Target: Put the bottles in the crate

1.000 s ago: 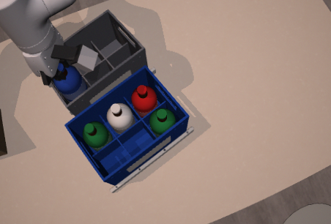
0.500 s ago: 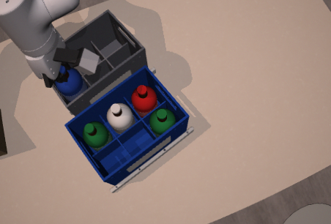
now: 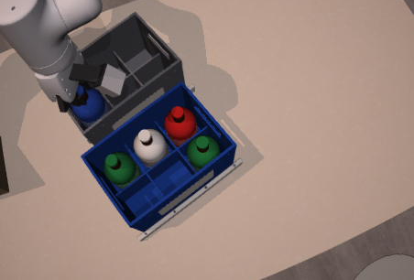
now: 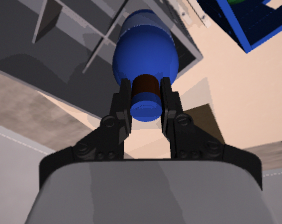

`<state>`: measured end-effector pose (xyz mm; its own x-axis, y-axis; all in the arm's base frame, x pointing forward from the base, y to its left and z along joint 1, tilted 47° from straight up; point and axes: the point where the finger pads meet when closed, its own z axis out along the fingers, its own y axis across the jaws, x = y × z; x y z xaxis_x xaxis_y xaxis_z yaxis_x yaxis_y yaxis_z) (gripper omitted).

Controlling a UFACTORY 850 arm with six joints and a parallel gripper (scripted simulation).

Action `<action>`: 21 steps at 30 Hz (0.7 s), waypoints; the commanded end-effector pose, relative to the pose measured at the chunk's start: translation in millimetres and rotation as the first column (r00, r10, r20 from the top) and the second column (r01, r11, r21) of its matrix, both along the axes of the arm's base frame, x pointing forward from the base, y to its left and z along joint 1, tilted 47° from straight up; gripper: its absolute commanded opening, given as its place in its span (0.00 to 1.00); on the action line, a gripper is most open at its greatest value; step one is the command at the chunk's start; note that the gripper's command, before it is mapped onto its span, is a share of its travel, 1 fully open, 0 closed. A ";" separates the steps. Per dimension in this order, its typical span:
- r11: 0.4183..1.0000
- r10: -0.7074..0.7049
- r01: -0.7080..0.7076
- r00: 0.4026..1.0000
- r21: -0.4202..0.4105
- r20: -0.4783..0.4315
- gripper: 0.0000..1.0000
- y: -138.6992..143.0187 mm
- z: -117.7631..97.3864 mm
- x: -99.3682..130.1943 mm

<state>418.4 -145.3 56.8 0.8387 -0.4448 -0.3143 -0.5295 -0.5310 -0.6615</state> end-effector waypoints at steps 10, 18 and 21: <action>1.000 -0.001 0.001 1.000 -0.001 0.002 0.00 7.2 -7.3 2.1; 1.000 -0.001 0.001 1.000 -0.001 0.002 0.00 11.5 -11.3 2.9; 1.000 -0.001 0.001 1.000 -0.001 0.002 0.00 13.7 -13.4 3.3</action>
